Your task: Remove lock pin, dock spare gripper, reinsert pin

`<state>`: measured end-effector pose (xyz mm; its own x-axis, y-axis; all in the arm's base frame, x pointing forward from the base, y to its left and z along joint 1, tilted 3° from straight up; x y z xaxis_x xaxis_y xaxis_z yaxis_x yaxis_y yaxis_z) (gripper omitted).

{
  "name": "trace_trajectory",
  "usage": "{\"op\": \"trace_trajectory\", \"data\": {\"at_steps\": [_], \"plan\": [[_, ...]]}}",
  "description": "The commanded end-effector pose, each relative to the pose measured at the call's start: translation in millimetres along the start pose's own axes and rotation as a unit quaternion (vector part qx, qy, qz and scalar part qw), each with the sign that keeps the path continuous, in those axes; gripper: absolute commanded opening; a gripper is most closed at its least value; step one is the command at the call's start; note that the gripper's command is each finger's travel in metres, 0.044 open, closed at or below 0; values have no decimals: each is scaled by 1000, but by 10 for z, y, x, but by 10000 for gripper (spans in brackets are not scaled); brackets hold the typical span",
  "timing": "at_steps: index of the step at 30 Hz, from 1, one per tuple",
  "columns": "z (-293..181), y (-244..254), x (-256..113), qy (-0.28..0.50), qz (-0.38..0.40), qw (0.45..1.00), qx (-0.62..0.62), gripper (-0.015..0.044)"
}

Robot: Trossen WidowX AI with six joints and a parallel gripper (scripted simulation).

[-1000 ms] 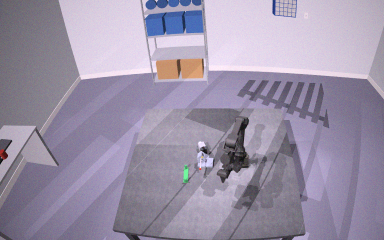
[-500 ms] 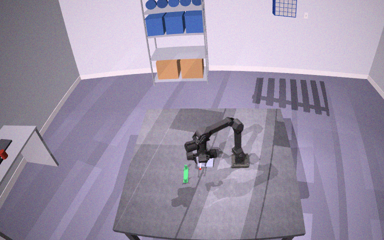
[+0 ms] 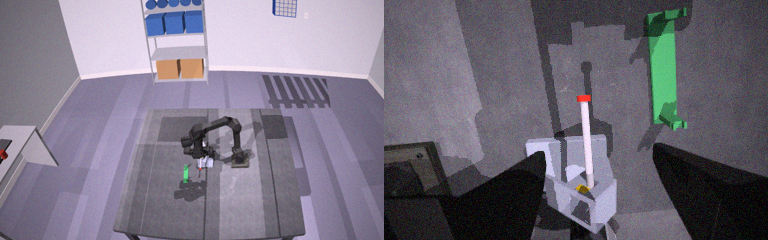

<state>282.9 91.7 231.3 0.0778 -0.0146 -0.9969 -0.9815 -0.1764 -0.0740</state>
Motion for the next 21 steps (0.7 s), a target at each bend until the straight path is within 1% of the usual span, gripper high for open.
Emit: {"op": "trace_trajectory", "data": {"at_steps": [1,4,21], "plan": [[-73,12,327,3,8,1000,1,300],[-113,41,578,3,8,1000,1,300],[-106,37,800,3,8,1000,1,300]]}}
Point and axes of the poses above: the point midway between the two fingers, 35 mm back from their tips, its own x axis out along the fingers, its own y axis across the jaws, z = x × y, the point moved 4 cm from there along -x, back along the fingers, and after that the axes turned 13 degrees about -x, right-handed, at the moved point
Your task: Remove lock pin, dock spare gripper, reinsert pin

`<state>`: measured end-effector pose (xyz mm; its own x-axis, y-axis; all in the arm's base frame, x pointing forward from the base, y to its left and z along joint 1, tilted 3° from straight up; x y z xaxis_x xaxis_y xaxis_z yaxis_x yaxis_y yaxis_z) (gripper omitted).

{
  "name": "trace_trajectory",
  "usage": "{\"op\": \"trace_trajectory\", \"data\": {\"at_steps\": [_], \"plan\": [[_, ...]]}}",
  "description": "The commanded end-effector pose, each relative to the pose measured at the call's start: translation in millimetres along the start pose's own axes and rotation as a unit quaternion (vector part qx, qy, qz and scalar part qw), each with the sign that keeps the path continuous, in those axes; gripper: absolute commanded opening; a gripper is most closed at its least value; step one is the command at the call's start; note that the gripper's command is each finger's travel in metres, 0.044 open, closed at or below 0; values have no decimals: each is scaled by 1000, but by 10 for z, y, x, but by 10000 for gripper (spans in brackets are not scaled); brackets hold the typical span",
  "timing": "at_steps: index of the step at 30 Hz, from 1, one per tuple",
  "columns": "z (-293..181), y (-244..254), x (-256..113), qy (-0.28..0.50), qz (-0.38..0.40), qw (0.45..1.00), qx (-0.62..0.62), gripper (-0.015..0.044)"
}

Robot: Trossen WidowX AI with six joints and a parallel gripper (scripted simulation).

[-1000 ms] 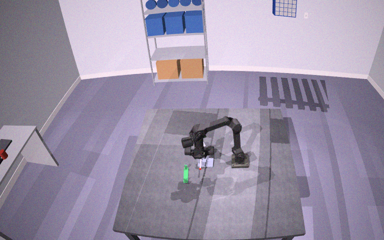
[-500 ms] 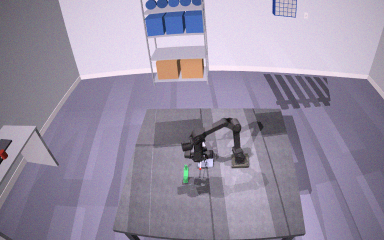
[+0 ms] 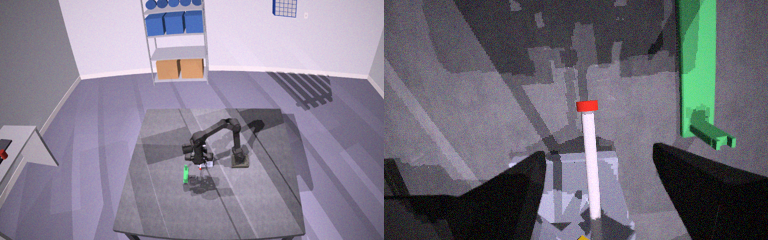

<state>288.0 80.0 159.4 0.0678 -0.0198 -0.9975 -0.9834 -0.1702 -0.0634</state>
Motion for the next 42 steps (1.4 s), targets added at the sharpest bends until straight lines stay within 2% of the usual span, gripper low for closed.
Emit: {"op": "trace_trajectory", "data": {"at_steps": [1,24,33,42], "plan": [[-1,12,95,1,2,1000,-2,300],[13,39,466,1,2,1000,-2,300],[14,40,476,1,2,1000,-2,300],[14,40,476,1,2,1000,-2,64]]}}
Point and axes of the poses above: the point midway between the two fingers, 35 mm back from their tips, its own x axis out along the fingers, its own y axis across the jaws, z = x × y, the point moved 4 cm from there along -x, back along the fingers, and after that the axes turned 13 degrees about -x, right-handed, at the moved point
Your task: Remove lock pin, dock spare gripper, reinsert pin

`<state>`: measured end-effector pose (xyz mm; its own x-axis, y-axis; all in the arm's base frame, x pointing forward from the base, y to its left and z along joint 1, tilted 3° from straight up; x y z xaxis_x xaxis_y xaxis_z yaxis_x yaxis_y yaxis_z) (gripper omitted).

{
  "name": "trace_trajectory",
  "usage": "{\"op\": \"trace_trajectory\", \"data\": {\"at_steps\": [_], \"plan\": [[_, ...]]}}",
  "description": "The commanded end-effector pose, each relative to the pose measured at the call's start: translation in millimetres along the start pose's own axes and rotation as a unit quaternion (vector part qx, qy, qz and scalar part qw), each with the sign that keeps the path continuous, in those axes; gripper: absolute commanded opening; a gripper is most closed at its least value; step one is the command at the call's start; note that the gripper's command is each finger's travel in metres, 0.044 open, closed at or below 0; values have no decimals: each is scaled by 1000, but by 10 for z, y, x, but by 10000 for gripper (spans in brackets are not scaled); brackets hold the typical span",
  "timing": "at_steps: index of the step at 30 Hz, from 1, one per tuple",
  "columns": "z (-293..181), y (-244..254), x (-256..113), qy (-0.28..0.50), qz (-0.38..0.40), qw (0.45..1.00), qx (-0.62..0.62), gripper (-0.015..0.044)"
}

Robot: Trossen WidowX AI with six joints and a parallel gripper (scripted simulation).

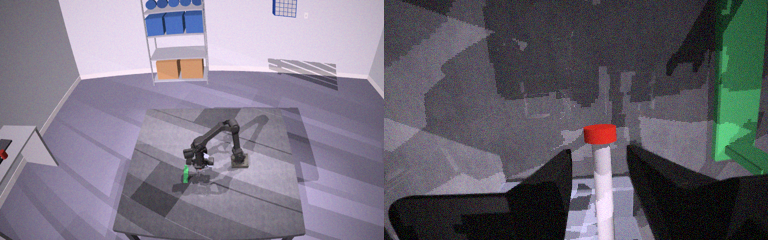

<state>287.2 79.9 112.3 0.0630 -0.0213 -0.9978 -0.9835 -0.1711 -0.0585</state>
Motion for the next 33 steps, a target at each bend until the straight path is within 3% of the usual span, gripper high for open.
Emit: {"op": "trace_trajectory", "data": {"at_steps": [1,3,12,25,33], "plan": [[-1,3,7,1,0,1000,-1,37],[-1,3,7,1,0,1000,-1,0],[-2,3,5,0,0,1000,-1,0],[-18,-6,-101,-91,-16,996,6,0],[21,-18,-127,-100,-18,995,6,0]]}}
Point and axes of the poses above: the point midway between the two fingers, 35 mm back from their tips, its own x axis out along the fingers, its own y axis across the jaws, z = x × y, the point moved 4 cm from there along -x, back along the fingers, and after that the axes turned 13 degrees about -x, right-handed, at the moved point
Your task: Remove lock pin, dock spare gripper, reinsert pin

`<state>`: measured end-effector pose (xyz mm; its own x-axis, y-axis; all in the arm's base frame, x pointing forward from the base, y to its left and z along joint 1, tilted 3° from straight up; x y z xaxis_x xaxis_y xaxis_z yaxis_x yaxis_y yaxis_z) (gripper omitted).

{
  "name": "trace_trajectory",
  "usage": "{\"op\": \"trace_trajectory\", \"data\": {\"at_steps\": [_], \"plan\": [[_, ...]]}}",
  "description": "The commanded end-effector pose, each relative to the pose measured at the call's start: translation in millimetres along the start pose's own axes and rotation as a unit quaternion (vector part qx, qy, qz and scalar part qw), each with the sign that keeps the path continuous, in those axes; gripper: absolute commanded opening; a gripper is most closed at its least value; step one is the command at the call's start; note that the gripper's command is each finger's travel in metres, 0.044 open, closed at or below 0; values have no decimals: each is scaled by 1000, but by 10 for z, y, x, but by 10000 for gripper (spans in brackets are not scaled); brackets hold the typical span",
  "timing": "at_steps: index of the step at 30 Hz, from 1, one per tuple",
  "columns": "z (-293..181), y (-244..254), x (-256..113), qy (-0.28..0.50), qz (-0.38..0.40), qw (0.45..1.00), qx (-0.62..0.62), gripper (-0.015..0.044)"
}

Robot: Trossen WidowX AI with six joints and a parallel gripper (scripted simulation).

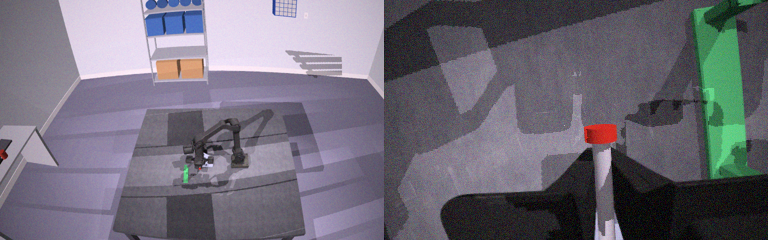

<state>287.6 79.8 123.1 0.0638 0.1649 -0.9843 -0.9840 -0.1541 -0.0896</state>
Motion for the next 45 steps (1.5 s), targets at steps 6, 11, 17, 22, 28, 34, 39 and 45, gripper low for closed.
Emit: {"op": "trace_trajectory", "data": {"at_steps": [6,11,17,22,28,34,39,45], "plan": [[63,-20,-23,-10,-2,1000,-1,0],[91,-32,-35,-10,-1,1000,0,0],[125,-52,-40,-11,2,1000,1,0],[148,-62,-41,-11,5,1000,1,0],[182,-69,-34,-11,8,1000,2,0],[211,-78,-25,-11,11,1000,2,0],[236,-87,-23,-11,14,1000,3,0],[270,-99,-16,-11,18,1000,3,0]]}}
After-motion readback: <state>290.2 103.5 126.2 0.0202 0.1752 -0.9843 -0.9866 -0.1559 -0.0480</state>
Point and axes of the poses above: the point midway between the two fingers, 35 mm back from their tips, its own x axis out along the fingers, its own y axis across the jaws, z = x × y, the point moved 4 cm from there along -x, back along the fingers, and after that the axes turned 13 degrees about -x, right-handed, at the moved point
